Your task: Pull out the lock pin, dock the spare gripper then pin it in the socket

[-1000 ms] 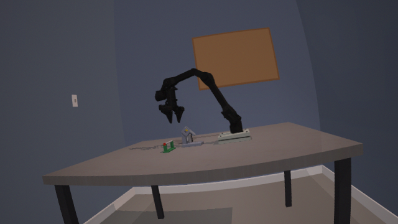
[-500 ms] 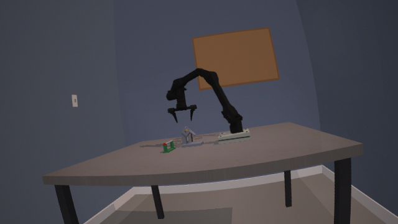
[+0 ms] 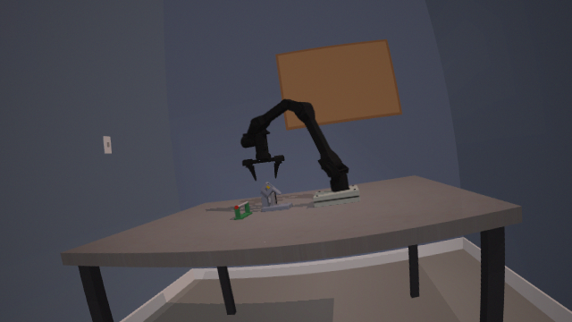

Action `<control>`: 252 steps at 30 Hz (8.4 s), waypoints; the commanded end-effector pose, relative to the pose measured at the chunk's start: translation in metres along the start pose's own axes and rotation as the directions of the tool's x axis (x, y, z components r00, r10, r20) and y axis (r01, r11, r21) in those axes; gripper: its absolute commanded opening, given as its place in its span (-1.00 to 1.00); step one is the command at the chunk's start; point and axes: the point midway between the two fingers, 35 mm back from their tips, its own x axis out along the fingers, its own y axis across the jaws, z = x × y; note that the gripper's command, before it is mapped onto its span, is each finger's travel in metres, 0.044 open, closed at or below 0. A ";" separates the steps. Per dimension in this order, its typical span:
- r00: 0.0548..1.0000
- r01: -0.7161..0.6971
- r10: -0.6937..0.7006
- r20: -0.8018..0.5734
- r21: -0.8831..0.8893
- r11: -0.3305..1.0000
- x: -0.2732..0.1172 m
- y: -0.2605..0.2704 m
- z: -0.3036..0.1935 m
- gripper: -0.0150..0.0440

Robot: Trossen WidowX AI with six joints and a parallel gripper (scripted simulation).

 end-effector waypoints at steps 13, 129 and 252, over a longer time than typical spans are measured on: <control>1.000 0.014 -0.014 -0.001 0.016 1.000 0.052 -0.006 0.001 1.00; 1.000 0.014 -0.017 -0.005 0.827 0.562 0.062 -0.010 -0.009 -0.49; 0.997 0.005 -0.069 -0.037 0.912 -0.410 0.060 -0.021 -0.024 1.00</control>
